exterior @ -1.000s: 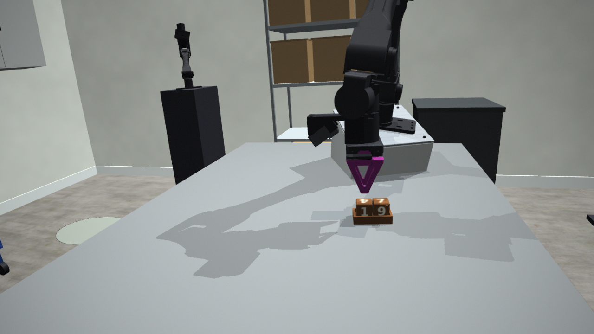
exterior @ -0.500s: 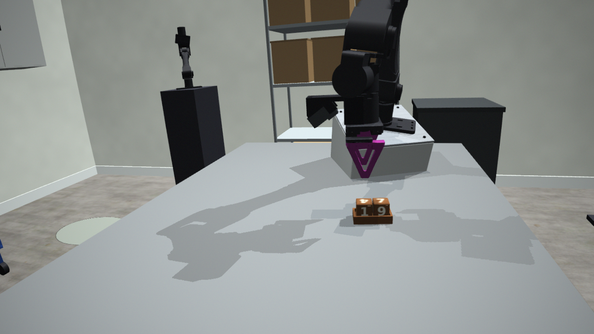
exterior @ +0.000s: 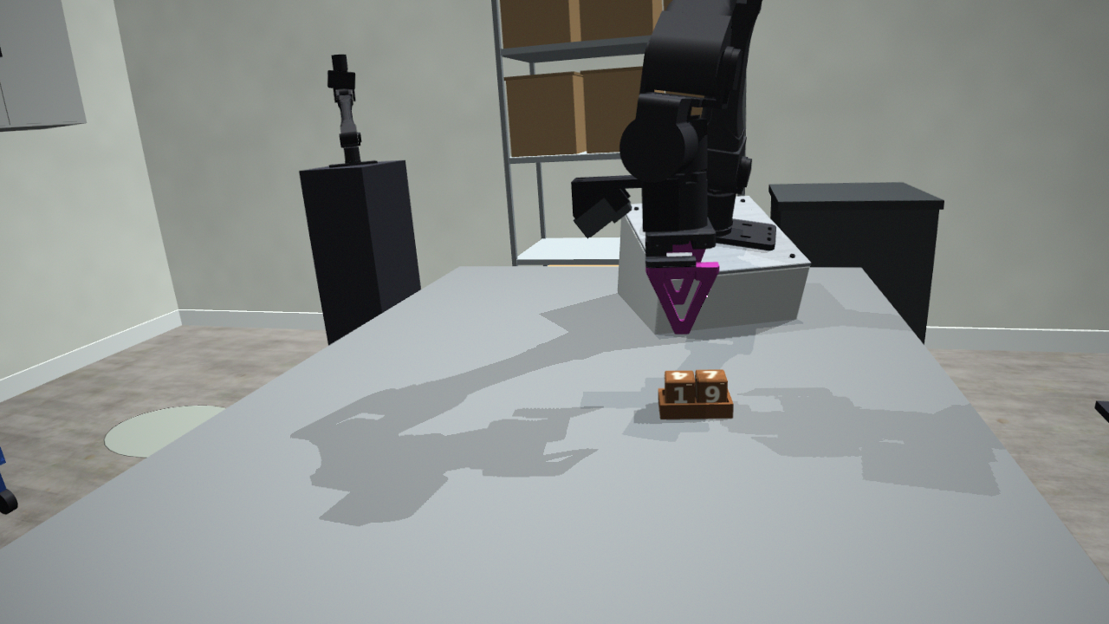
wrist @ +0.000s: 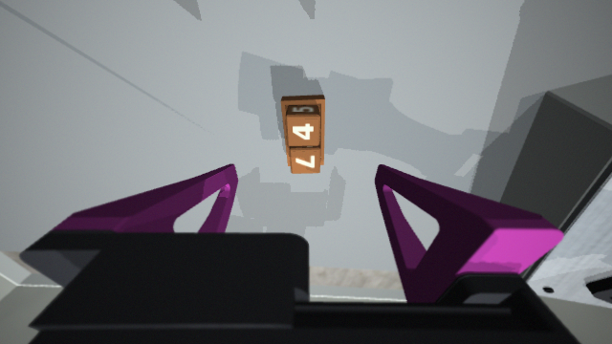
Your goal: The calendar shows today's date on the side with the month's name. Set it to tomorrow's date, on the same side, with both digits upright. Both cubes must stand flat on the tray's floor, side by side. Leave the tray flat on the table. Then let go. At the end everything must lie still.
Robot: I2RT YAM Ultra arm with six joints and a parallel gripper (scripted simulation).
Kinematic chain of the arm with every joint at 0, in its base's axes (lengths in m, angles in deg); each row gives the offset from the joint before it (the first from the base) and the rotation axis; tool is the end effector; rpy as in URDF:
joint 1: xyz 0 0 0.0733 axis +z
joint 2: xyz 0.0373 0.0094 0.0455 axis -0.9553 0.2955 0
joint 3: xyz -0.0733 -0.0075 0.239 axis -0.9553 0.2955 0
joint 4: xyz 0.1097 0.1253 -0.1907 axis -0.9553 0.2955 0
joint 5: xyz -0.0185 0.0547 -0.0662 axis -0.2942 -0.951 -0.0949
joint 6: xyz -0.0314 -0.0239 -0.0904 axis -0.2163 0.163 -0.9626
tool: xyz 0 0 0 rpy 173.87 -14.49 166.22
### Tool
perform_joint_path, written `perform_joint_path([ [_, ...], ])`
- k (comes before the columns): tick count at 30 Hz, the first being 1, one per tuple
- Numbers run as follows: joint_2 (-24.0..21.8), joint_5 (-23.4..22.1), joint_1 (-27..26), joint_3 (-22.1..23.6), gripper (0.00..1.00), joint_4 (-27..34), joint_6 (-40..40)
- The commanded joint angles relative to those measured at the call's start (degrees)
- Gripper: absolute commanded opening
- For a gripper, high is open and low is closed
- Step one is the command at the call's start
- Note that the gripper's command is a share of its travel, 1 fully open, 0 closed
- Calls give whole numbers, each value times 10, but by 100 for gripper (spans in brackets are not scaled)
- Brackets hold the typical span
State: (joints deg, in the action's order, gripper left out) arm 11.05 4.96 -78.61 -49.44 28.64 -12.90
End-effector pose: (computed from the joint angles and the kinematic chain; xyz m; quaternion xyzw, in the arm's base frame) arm 0.3166 -0.0157 0.1504 0.6326 0.7584 0.1446 0.0602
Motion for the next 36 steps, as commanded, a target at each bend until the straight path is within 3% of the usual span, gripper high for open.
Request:
perform_joint_path([
  [1, -9, 0, -2, -4, 100, 0, 0],
  [10, -14, 0, -4, -10, 100, 11, -2],
  [19, -38, -3, -13, -44, 100, 71, -11],
  [28, -62, -6, -27, -107, 100, 161, -25],
  [36, -66, -7, -30, -122, 100, 180, -28],
])
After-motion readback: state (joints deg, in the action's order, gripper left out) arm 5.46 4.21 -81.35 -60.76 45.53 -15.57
